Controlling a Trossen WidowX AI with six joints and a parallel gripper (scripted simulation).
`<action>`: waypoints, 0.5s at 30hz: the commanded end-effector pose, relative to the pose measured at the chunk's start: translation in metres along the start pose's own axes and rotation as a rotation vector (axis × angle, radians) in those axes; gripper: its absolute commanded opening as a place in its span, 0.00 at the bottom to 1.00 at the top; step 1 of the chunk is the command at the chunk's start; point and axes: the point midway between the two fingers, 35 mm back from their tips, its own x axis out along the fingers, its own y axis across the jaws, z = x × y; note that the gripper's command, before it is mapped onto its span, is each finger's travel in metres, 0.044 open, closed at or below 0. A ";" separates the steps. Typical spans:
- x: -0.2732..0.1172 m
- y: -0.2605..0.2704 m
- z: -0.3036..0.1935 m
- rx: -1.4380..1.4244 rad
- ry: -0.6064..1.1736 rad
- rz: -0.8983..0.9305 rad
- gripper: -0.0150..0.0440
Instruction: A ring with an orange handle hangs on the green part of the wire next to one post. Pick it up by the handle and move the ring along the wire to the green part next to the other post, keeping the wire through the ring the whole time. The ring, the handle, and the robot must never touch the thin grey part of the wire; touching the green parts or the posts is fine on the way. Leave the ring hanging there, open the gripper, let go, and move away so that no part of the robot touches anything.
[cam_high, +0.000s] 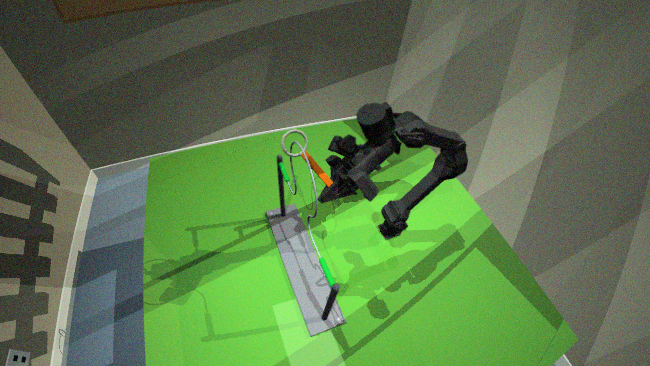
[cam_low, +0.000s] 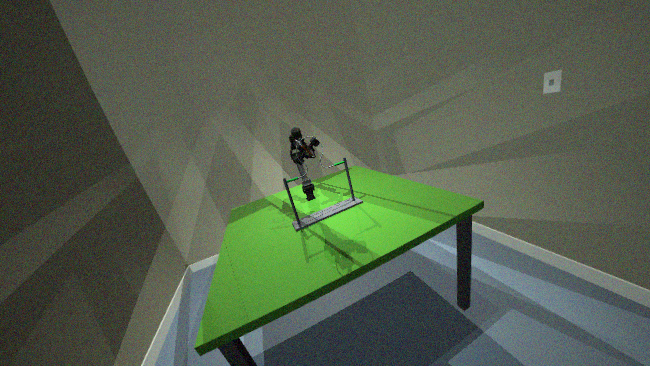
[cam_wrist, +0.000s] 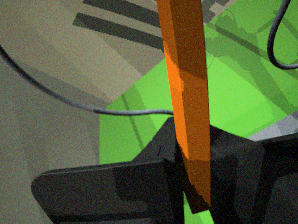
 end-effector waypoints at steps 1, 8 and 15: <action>-0.001 -0.001 0.002 -0.045 -0.010 -0.023 0.00; -0.001 -0.004 0.002 -0.122 -0.020 -0.071 0.00; -0.001 -0.007 0.002 -0.199 -0.030 -0.118 0.00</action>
